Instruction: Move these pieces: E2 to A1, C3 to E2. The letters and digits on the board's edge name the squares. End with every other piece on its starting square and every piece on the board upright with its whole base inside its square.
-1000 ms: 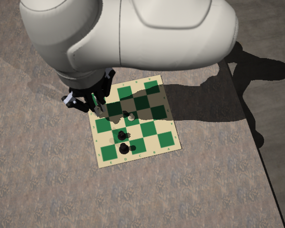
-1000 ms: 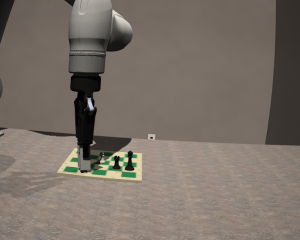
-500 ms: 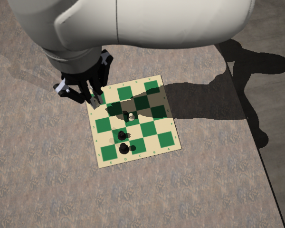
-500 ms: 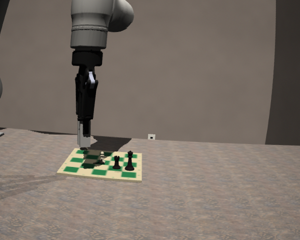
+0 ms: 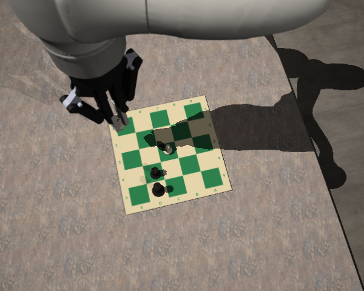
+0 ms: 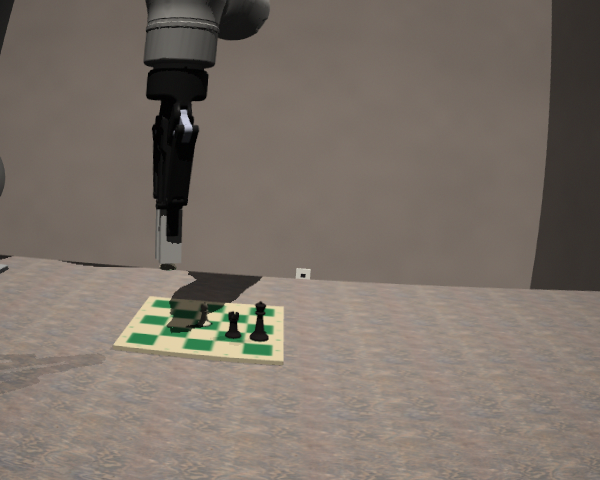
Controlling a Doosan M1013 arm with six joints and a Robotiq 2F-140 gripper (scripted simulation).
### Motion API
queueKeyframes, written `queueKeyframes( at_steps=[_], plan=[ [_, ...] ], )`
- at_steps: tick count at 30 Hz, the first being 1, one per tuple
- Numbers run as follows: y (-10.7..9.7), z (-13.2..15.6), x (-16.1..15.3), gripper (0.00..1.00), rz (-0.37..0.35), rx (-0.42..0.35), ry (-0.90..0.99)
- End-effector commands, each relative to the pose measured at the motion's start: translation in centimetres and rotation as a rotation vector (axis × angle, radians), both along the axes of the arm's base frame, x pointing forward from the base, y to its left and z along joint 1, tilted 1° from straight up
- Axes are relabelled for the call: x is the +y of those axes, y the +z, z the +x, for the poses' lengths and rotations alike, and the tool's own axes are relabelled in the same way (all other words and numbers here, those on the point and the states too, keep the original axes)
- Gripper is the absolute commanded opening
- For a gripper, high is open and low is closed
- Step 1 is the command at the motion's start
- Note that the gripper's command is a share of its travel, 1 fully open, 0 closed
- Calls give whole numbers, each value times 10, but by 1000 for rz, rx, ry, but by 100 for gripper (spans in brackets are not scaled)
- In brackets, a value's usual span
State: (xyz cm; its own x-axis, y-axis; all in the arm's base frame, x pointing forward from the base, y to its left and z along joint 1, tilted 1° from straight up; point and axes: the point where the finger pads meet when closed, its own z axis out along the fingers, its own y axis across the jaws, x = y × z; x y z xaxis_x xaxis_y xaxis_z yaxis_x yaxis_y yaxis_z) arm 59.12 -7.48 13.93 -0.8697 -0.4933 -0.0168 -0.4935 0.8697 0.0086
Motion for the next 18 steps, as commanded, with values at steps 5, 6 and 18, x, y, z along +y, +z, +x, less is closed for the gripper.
queueKeyframes(
  at_steps=[5, 6, 18],
  plan=[
    [1, -13, 64, 0, -1, -2, 126],
    [1, -13, 64, 0, -1, -2, 126],
    [3, -45, 154, 0, -3, -5, 318]
  ],
)
